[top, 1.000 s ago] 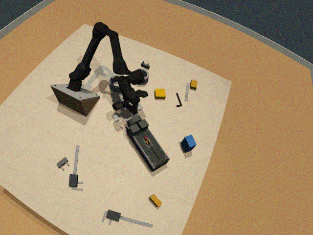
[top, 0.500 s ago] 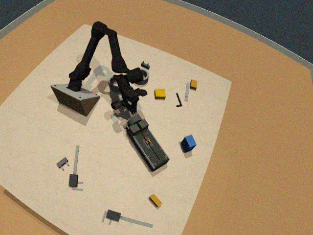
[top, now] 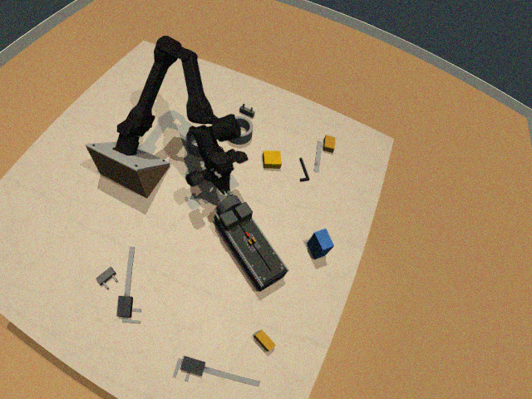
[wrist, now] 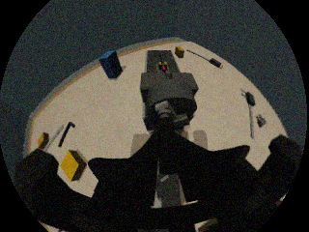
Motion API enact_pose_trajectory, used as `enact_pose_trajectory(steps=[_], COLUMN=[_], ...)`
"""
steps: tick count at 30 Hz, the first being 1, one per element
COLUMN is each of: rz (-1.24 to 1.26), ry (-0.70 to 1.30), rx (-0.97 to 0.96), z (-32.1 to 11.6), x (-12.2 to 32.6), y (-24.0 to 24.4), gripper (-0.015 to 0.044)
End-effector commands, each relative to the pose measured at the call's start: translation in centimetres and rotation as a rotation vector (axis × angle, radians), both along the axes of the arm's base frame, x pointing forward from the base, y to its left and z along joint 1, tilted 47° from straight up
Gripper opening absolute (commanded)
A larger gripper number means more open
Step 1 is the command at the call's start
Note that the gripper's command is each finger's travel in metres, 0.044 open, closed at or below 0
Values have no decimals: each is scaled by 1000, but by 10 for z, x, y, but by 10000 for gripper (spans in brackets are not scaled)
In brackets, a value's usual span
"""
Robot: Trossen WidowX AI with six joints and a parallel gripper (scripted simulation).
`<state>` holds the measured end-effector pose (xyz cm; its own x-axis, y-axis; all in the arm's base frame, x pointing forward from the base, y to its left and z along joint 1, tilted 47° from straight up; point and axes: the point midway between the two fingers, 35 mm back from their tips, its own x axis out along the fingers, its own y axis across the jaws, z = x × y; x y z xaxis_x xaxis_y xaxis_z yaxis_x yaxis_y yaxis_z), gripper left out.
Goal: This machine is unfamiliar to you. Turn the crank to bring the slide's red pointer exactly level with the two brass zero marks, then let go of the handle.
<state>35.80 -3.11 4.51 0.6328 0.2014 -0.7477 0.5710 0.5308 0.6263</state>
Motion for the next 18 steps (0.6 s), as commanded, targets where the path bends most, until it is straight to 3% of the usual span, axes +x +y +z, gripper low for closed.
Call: enact_pose_trajectory(steps=[1, 18], rz=[-13, -13], ry=[3, 4], rx=[-6, -7], z=[-2, -8], x=[-5, -11], y=[-8, -12], gripper=[0, 0])
